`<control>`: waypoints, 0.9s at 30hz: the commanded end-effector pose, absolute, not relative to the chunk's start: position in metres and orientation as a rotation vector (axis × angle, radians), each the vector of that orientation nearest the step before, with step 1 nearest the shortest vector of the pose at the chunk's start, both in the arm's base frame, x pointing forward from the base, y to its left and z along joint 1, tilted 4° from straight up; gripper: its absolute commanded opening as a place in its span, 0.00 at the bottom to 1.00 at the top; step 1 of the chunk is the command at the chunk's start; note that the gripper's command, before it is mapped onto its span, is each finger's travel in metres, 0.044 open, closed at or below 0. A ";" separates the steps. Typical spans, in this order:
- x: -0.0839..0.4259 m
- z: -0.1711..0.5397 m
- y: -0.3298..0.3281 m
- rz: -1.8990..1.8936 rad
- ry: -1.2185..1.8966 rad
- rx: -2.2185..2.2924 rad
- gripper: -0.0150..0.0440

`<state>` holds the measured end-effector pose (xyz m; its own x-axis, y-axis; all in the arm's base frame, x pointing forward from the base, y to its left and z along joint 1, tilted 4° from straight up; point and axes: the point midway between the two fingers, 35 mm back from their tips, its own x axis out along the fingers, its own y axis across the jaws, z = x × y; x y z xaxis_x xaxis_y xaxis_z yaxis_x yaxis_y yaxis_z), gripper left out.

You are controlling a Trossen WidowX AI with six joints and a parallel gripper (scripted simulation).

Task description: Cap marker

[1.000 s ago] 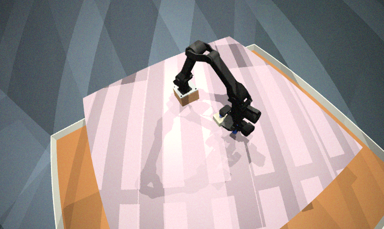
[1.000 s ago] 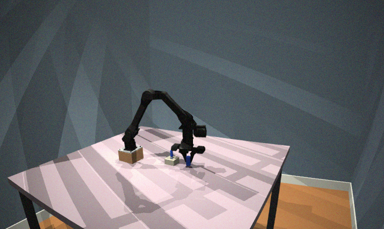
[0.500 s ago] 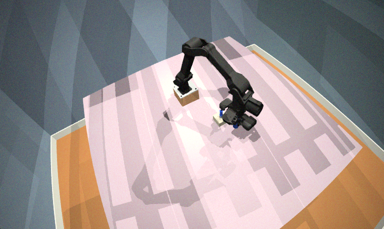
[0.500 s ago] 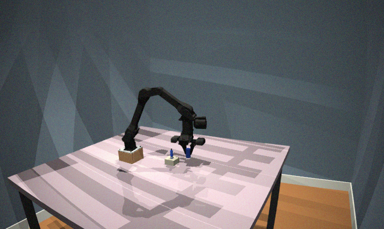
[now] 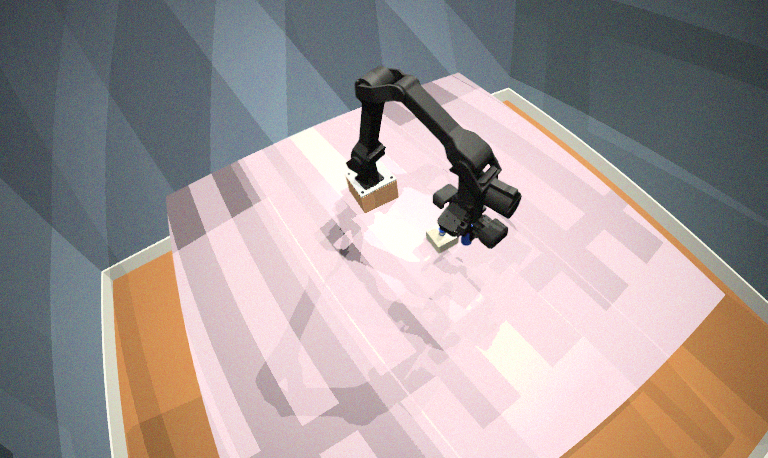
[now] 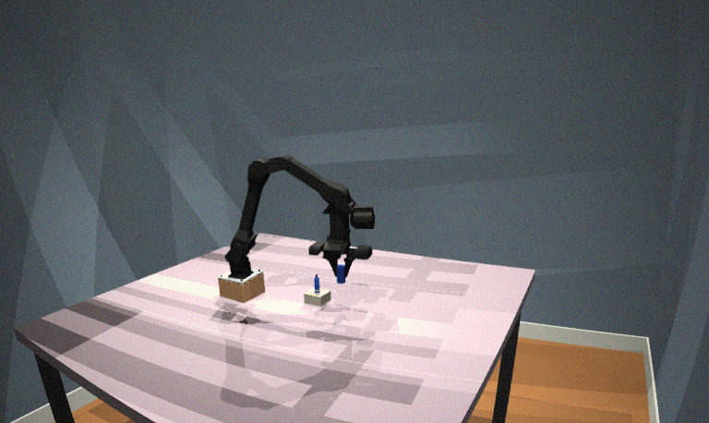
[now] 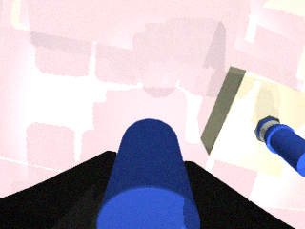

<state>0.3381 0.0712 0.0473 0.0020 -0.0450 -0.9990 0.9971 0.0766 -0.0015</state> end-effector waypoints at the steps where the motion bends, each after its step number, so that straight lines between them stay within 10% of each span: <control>1: 0.328 0.054 0.070 -1.177 1.207 1.119 0.25; 27: 0.260 0.083 0.064 -1.182 1.211 1.116 0.25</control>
<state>0.2681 0.0654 0.0807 -0.0046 -0.0472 -0.9989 0.9970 0.0766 -0.0082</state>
